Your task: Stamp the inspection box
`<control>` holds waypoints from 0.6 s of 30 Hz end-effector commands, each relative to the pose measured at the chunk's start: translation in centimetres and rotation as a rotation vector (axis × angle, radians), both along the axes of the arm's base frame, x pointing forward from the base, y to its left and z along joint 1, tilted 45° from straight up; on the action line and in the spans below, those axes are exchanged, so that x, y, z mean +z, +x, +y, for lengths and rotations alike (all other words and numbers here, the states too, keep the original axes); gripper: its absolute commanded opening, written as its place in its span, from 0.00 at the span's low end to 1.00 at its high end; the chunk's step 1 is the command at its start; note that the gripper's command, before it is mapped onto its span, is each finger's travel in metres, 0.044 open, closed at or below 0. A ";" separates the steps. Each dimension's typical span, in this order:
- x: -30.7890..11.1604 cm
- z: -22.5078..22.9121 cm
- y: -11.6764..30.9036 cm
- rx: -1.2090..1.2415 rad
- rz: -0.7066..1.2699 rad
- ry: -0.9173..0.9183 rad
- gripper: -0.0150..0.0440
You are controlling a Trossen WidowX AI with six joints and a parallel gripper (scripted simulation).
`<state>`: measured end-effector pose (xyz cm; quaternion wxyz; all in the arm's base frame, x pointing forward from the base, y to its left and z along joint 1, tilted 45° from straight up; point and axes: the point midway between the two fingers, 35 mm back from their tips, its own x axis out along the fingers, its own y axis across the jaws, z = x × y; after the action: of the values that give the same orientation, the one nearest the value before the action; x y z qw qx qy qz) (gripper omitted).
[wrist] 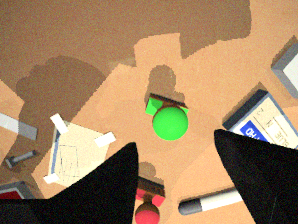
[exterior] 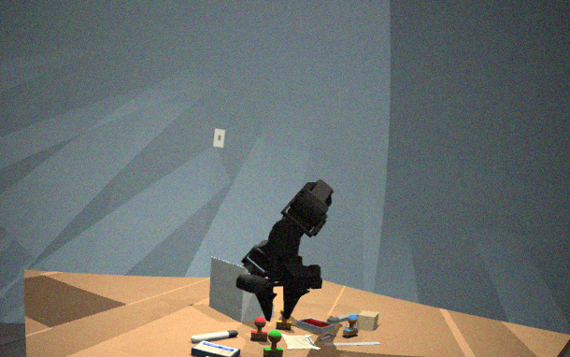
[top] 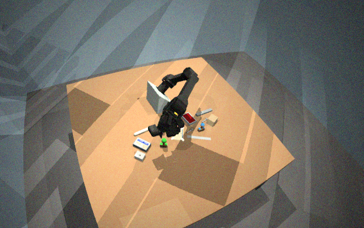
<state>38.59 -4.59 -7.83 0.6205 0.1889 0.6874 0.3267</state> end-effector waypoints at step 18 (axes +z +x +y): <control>-2.8 2.4 -0.7 -0.002 0.012 0.004 0.64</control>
<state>38.21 -2.76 -10.10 0.6195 0.1897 0.6886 0.3257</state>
